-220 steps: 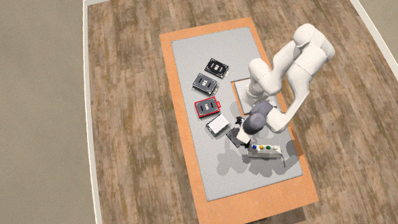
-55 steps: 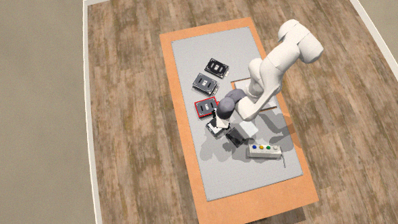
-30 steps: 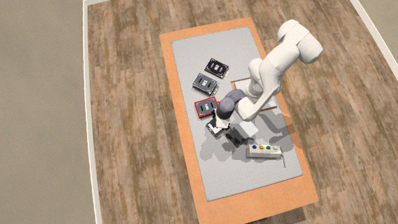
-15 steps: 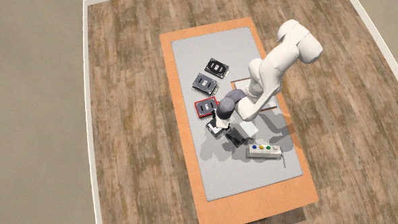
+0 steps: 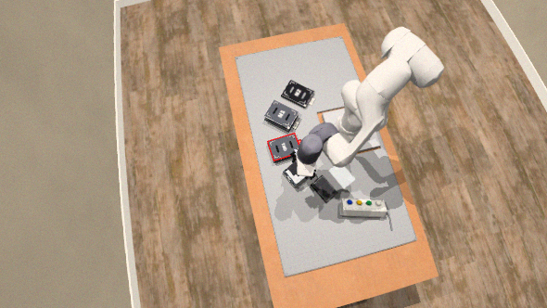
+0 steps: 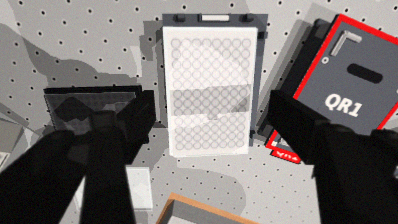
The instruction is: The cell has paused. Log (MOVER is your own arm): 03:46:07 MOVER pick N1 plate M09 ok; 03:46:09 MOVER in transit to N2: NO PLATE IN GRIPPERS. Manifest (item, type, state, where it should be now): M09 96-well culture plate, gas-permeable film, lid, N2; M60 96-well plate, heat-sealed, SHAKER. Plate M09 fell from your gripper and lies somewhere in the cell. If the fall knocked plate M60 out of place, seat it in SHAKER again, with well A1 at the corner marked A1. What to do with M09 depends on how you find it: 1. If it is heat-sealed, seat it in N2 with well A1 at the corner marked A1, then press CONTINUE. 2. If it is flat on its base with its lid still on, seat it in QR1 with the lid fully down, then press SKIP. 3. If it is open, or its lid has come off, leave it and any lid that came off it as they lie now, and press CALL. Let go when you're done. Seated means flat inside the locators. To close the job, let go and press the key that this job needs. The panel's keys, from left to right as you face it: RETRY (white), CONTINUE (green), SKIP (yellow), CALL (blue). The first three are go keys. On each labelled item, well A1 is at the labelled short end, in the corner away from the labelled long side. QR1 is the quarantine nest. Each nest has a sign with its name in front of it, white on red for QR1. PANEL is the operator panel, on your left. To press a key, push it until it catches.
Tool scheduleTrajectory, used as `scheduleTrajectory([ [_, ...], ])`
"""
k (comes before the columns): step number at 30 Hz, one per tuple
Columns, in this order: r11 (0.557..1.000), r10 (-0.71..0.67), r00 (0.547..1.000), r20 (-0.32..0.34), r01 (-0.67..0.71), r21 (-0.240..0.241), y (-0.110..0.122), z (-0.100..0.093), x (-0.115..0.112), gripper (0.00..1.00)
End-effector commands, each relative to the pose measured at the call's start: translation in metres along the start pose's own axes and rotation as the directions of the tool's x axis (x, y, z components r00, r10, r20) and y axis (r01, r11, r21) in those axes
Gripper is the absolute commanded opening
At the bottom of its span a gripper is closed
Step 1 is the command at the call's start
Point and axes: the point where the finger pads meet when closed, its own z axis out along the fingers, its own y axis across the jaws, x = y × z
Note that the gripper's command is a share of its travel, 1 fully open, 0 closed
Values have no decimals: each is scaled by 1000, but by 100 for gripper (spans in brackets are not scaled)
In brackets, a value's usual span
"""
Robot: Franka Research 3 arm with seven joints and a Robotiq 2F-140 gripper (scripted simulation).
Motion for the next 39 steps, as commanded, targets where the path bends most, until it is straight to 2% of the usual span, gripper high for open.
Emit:
scheduleTrajectory([
  [1, 1000, -3, 1000, 0, 3, 0, 0, 1, 0, 70],
  [39, 1000, -3, 1000, 0, 3, 0, 0, 13, 0, 70],
])
